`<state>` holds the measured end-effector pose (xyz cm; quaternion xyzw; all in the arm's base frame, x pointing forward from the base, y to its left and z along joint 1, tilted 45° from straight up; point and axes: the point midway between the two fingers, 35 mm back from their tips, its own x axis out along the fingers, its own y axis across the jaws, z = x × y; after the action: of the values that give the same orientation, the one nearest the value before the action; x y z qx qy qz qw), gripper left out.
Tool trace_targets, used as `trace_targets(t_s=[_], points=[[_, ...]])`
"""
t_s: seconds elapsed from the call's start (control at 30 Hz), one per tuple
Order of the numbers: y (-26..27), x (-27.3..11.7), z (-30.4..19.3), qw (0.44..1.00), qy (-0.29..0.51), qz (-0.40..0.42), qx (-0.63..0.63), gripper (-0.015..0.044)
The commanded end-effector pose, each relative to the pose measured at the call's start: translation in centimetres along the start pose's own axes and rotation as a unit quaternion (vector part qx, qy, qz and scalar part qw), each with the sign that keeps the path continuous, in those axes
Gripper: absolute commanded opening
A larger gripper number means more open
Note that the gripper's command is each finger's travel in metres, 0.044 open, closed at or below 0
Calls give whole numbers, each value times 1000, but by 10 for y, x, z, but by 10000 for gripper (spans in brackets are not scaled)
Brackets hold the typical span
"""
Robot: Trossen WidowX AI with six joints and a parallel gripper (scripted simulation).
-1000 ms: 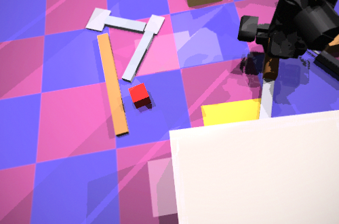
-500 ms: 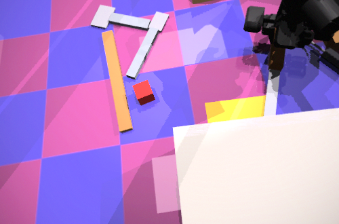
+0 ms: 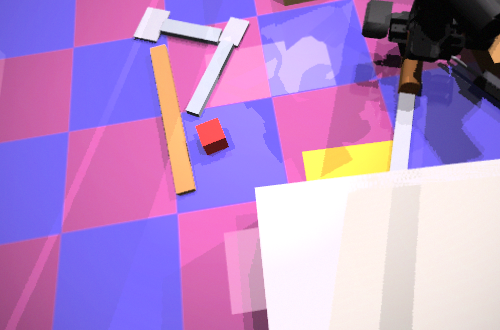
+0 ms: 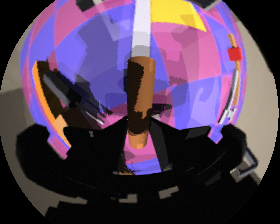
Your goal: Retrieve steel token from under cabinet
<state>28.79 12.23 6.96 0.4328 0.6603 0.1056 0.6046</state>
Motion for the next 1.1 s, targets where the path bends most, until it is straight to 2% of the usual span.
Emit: trace_targets(t_s=[0.0, 1.07], points=[[0, 1, -7, 1000, 2, -1, 1, 0], [12, -2, -33, 1000, 1, 0, 3, 0]])
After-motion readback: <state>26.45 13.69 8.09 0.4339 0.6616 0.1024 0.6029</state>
